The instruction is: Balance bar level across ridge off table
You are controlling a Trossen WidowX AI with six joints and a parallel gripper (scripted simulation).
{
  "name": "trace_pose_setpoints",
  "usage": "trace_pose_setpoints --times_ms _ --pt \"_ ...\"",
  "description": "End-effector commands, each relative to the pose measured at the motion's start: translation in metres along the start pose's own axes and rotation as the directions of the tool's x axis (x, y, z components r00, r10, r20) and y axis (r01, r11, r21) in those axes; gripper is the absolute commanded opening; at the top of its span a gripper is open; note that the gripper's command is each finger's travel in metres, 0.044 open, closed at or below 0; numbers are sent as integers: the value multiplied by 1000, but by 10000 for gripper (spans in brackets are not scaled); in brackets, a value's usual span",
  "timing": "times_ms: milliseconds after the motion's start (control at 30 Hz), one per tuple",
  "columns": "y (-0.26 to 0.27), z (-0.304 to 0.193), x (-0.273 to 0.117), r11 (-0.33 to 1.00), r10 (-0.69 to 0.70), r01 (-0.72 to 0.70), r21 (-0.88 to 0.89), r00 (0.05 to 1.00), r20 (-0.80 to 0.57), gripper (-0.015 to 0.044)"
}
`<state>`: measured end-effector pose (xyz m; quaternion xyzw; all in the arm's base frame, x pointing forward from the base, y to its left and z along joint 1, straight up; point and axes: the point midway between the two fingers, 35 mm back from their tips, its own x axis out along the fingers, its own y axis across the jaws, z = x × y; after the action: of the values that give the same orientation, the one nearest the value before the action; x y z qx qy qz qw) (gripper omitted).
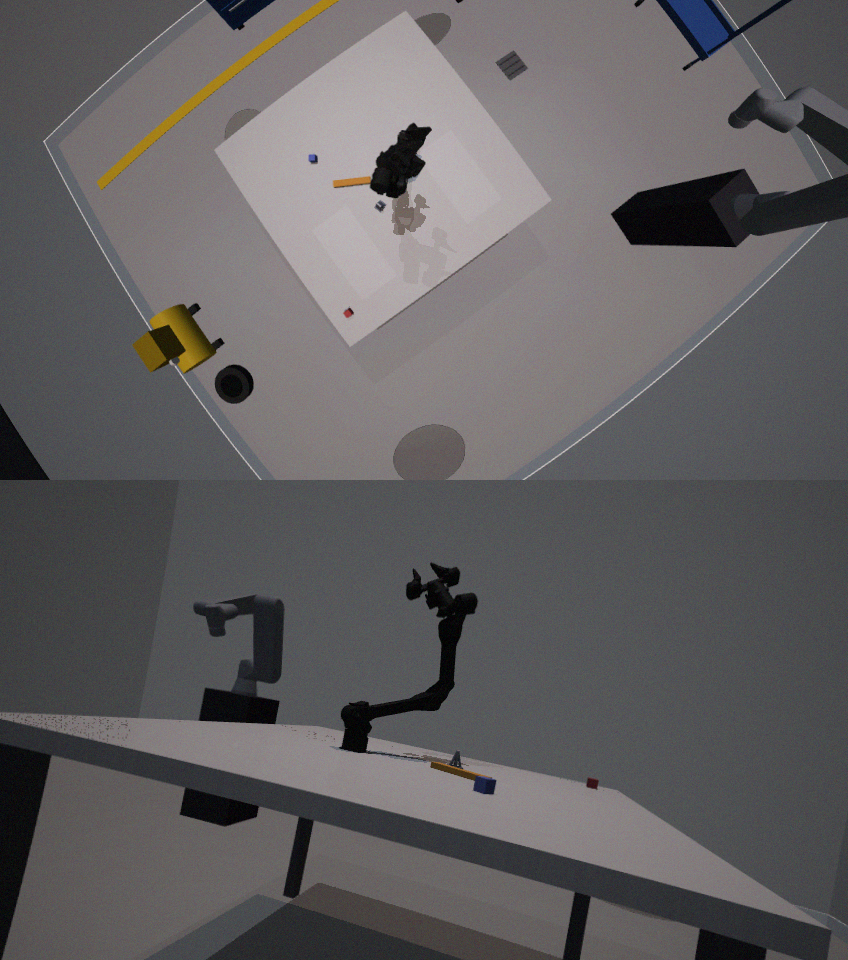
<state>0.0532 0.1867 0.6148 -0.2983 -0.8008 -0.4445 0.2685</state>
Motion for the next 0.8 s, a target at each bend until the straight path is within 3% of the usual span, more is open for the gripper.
trace_pose_setpoints --times_ms 0,400,767 --pt "-26 -16 18 996 -74 71 -53 995 -72 315" --pt "-86 -65 45 970 -225 183 -161 926 -302 315" --pt "-148 -122 51 929 -362 261 -264 791 -492 315"
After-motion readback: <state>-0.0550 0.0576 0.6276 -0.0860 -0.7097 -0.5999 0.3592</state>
